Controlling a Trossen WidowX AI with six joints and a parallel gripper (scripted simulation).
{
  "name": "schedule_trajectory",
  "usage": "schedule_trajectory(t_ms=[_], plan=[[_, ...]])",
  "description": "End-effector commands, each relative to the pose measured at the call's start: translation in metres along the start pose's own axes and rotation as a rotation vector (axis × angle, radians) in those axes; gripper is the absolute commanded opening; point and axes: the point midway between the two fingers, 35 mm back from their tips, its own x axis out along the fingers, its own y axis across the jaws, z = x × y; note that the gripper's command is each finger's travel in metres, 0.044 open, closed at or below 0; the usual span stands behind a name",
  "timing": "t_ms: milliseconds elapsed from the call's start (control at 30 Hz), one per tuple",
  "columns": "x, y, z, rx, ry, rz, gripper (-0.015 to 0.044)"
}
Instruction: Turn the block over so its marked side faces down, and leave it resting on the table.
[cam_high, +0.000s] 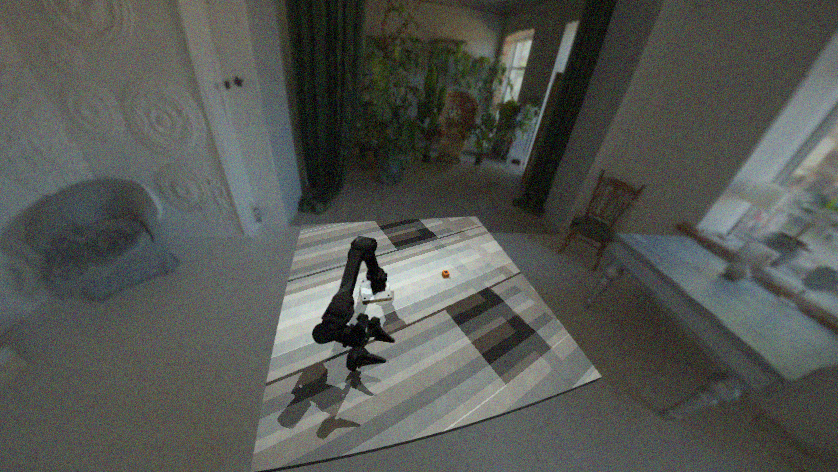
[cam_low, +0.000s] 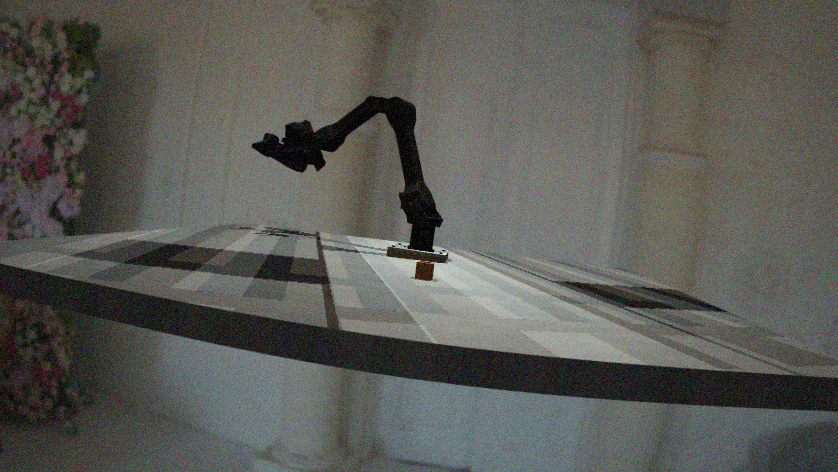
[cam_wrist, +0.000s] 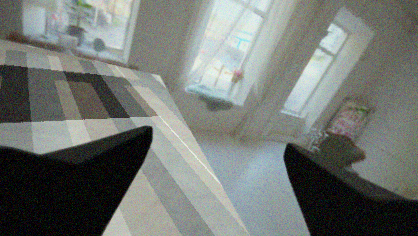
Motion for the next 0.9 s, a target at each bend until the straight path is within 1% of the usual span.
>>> schedule_trajectory(t_ms=[0, 33, 67, 200, 333, 467, 600, 733, 867], plan=[[0.0, -0.002, 0.0, -0.003, 0.008, -0.006, 0.0426], [0.0, -0.006, -0.001, -0.013, 0.031, -0.024, 0.044], [-0.001, -0.014, -0.003, -0.03, 0.069, -0.054, 0.044], [0.069, 0.014, -0.002, 0.108, 0.129, 0.051, 0.044], [0.123, 0.05, 0.001, 0.212, 0.197, 0.144, 0.044], [0.173, 0.097, 0.004, 0.302, 0.293, 0.238, 0.044], [0.212, 0.151, 0.009, 0.368, 0.402, 0.325, 0.044], [0.24, 0.21, 0.022, 0.411, 0.506, 0.412, 0.044], [0.257, 0.273, 0.034, 0.433, 0.621, 0.492, 0.044]])
